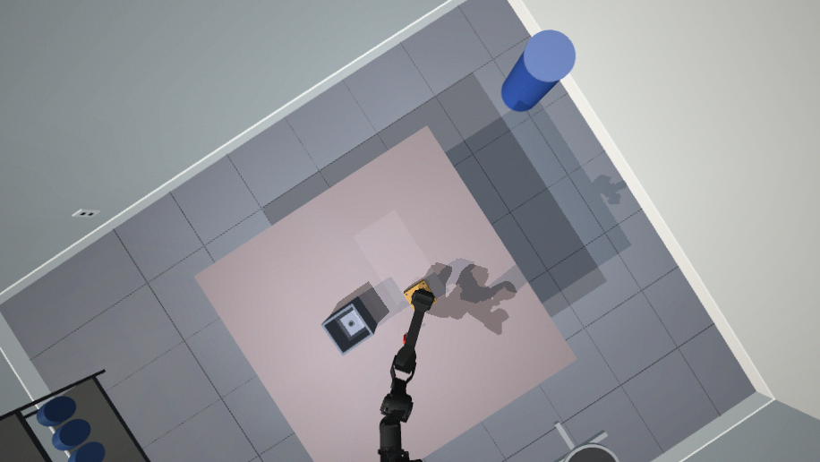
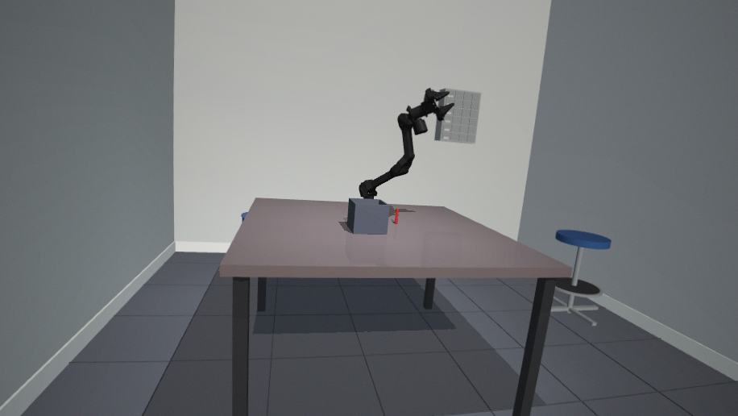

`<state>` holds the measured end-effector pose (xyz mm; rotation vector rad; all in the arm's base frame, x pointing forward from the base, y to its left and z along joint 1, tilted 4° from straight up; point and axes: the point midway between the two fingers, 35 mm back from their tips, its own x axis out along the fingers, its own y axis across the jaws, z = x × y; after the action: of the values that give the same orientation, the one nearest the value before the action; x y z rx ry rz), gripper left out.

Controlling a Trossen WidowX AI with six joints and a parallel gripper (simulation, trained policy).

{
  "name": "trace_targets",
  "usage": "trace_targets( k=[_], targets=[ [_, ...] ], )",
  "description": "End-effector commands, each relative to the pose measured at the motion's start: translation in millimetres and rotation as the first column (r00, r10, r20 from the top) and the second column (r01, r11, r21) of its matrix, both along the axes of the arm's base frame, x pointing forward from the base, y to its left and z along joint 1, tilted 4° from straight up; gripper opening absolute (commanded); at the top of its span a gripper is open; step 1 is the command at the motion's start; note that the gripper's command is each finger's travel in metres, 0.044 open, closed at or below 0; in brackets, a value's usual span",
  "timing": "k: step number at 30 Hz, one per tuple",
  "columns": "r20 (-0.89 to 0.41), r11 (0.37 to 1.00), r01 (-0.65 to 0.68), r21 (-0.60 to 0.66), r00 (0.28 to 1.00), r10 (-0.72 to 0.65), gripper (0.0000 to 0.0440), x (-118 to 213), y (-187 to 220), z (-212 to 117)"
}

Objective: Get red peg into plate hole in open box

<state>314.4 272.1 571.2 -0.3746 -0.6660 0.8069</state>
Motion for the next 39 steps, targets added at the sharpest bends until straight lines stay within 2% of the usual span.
trace_targets(
  k=[1, 3, 12, 21, 30, 39],
  targets=[
    [0.027, 1.0, -0.005, 0.004, 1.0, 0.005, 0.0419, -6.4, 0.1, 5.7],
    [0.091, 1.0, -0.015, 0.019, 0.996, 0.013, 0.044, -22.3, 0.5, 18.8],
    [0.34, 0.98, -0.137, 0.147, 0.937, 0.079, 0.0432, -117.0, 1.2, 81.3],
    [0.516, 0.9, -0.305, 0.31, 0.85, 0.11, 0.0425, -208.2, -32.3, 132.8],
    [0.634, 0.753, -0.465, 0.465, 0.769, 0.084, 0.042, -278.4, -95.6, 167.6],
    [0.705, 0.533, -0.611, 0.586, 0.708, 0.036, 0.0418, -326.6, -175.6, 185.0]
  ],
)
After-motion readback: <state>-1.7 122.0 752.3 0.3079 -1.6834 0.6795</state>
